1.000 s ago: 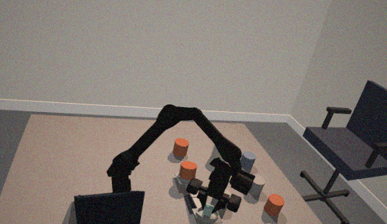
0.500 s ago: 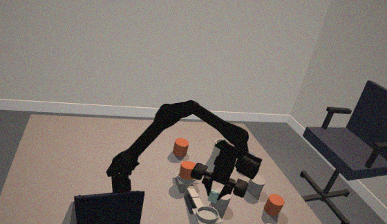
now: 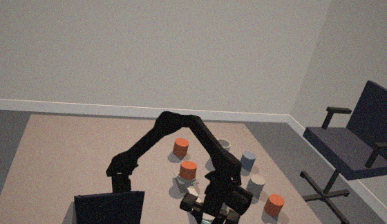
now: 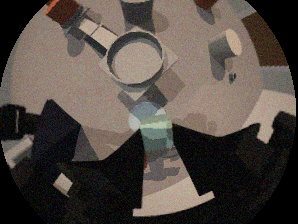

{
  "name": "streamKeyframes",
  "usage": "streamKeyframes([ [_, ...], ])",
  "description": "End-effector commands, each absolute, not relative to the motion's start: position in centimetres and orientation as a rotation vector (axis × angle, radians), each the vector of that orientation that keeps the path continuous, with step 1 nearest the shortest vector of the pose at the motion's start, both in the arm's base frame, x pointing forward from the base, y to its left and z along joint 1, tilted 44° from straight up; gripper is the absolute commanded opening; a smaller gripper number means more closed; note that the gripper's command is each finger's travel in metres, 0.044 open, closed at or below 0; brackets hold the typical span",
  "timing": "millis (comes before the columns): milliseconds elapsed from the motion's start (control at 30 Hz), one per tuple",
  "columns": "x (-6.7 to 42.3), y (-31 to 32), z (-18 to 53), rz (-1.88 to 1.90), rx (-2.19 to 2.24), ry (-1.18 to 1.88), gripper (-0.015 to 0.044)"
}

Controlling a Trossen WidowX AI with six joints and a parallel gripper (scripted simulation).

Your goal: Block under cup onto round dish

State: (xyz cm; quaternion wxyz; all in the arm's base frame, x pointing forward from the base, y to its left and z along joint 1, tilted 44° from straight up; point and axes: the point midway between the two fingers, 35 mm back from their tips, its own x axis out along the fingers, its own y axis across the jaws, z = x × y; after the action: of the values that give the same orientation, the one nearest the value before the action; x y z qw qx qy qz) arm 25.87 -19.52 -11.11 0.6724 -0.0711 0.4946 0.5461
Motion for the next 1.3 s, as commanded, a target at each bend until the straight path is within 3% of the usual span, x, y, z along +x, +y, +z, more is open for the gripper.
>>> streamKeyframes([
  [0,23.3,-19.3,-14.4,1.236,-0.153,1.116,0.0000],
  [1100,22.2,-15.0,-19.6,1.237,-0.152,1.113,0.0000],
  [1267,22.4,-15.4,-19.3,1.237,-0.161,1.114,0.0131],
])
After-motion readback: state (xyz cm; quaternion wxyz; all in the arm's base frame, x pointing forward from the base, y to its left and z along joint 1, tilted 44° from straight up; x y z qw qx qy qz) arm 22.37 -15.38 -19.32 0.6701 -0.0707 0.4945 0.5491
